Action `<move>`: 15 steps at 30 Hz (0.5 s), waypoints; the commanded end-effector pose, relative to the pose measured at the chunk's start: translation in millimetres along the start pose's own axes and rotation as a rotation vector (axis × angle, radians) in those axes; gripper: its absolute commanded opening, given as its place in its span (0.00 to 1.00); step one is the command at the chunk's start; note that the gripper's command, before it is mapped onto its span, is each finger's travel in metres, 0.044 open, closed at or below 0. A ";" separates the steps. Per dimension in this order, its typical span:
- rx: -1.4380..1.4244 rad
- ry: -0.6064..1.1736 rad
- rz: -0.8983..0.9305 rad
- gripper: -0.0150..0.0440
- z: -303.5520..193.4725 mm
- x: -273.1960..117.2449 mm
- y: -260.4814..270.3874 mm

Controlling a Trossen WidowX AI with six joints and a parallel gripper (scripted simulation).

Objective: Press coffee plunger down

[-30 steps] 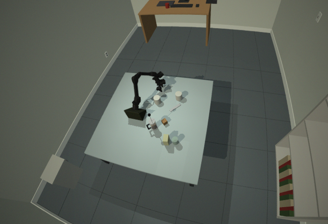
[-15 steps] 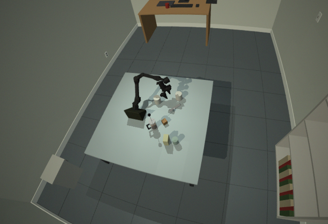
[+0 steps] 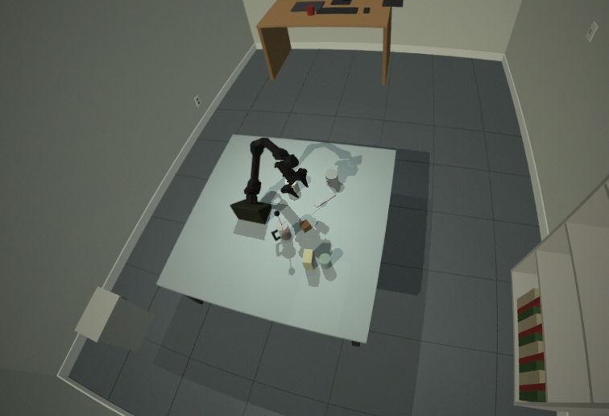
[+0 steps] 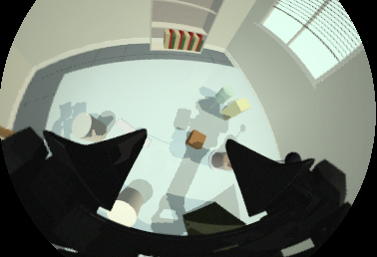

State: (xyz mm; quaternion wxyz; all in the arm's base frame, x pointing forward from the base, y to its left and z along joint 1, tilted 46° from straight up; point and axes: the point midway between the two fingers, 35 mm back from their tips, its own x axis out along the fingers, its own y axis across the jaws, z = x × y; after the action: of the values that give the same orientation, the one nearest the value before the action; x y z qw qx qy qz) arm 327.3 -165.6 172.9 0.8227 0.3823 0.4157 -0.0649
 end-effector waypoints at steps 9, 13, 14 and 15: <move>0.157 -0.234 -0.021 1.00 7.3 -73.1 -165.9; 0.195 -0.303 -0.035 1.00 -2.5 -95.7 -200.5; 0.197 -0.306 -0.036 1.00 -3.0 -96.8 -201.9; 0.197 -0.306 -0.036 1.00 -3.9 -95.6 -201.8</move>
State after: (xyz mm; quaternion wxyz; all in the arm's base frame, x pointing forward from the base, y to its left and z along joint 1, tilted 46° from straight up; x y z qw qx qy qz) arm 183.8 -322.8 130.1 0.8315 0.4380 0.2908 -0.1794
